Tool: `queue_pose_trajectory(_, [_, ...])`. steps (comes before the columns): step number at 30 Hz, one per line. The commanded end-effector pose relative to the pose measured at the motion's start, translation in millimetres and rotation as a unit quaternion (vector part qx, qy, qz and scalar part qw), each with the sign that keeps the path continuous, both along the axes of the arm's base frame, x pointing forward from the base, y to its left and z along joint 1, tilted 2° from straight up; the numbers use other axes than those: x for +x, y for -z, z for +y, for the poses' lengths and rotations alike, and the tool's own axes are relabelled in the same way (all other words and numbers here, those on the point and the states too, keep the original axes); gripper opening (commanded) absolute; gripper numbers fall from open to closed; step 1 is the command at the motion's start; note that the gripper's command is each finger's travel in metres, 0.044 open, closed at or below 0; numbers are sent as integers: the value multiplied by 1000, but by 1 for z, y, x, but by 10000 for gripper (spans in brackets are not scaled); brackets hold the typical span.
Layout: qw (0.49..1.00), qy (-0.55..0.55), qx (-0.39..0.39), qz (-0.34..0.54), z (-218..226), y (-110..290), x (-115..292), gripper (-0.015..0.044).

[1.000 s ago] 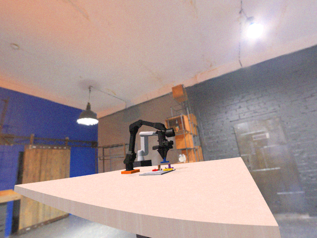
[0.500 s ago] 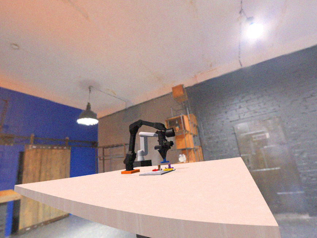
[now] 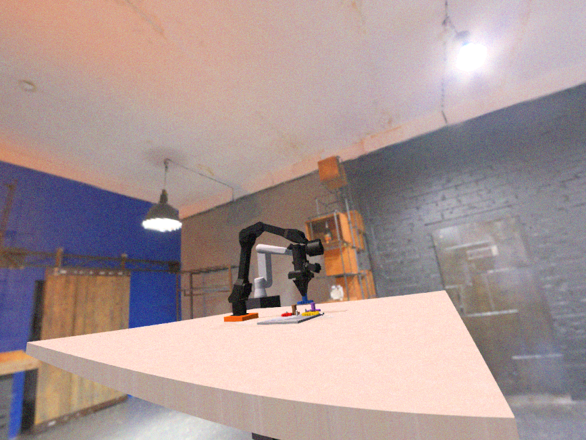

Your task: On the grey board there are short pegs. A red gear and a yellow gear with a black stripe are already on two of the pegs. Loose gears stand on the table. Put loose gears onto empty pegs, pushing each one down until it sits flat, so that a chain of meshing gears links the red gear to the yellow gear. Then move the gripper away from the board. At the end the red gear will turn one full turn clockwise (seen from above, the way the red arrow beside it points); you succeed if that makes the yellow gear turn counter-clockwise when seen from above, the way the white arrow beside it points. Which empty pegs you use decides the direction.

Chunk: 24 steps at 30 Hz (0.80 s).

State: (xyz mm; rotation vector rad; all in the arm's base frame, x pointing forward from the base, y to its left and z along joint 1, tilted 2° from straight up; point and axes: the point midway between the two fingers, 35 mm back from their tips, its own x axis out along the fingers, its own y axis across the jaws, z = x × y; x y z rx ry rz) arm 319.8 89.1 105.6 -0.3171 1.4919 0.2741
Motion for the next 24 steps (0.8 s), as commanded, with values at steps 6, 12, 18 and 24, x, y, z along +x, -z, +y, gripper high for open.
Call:
queue_pose_trajectory(6, [1000, -5, -1, 3, -1, 15, 0, 0])
queue_pose_trajectory(12, [999, 35, 1, 3, -1, 24, 1, 0])
queue_pose_trajectory(18, [996, 84, 4, 2, -1, 34, 1, 0])
queue_pose_trajectory(24, [992, 123, 6, 1, -2, 33, 0, 0])
